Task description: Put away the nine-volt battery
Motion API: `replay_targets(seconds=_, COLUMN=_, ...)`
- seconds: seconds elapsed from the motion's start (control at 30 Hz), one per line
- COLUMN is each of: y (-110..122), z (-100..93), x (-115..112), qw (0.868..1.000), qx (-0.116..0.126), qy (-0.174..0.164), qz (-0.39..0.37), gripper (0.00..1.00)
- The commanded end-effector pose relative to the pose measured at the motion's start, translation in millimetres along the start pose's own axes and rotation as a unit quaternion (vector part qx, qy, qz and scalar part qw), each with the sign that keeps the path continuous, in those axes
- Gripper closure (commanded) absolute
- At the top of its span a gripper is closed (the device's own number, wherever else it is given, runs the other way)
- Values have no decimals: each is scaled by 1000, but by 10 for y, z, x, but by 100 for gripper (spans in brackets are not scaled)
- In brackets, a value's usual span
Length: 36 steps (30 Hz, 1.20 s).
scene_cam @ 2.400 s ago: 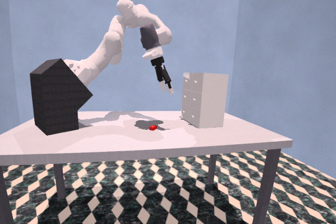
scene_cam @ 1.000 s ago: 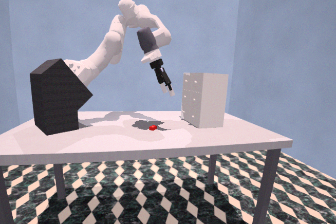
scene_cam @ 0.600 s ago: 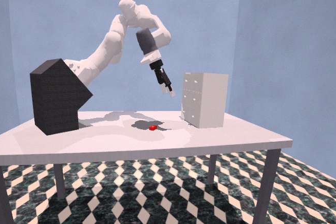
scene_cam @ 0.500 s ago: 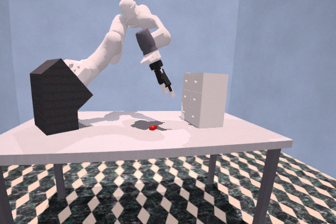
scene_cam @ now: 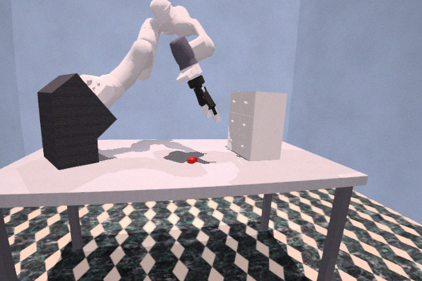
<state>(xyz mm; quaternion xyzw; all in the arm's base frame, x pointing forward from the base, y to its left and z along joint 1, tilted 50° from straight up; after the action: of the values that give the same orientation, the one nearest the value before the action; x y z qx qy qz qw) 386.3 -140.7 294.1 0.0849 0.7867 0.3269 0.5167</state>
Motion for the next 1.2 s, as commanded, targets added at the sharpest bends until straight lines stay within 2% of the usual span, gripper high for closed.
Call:
replay_targets(seconds=0.0, y=-10, z=117, x=49, qw=999, qx=-7, qy=-36, qz=-9, gripper=0)
replay_targets(seconds=0.07, y=-5, z=282, x=113, qw=997, qx=-22, qy=-75, qz=-6, gripper=0)
replay_targets(seconds=0.13, y=-27, z=421, x=142, qw=993, qx=-28, qy=-118, qz=-7, gripper=0)
replay_targets(seconds=0.2, y=-22, z=544, x=187, qw=989, qx=-38, qy=-143, qz=-2, gripper=0)
replay_targets(seconds=0.27, y=-22, z=544, x=187, qw=989, qx=-38, qy=-143, qz=-2, gripper=0)
replay_targets(seconds=0.4, y=-41, z=640, x=189, qw=983, qx=-41, qy=-177, qz=-9, gripper=0)
replay_targets(seconds=0.5, y=-44, z=649, x=186, qw=983, qx=-41, qy=-181, qz=-10, gripper=0)
replay_targets(seconds=0.53, y=-44, z=649, x=186, qw=983, qx=-41, qy=-181, qz=-10, gripper=80)
replay_targets(seconds=1.17, y=-44, z=649, x=186, qw=983, qx=-41, qy=-181, qz=-10, gripper=80)
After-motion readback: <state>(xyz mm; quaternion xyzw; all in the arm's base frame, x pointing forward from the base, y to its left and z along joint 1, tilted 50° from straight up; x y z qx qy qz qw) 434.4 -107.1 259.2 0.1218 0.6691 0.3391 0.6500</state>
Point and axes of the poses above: the point where the finger pads meet when closed, its own z axis out along the fingers, its own y axis across the jaws, x = y × z, the point moved 10 cm from there along -z, back along the fingers, and after that the axes turned 13 degrees about z, right-handed, at the moved point
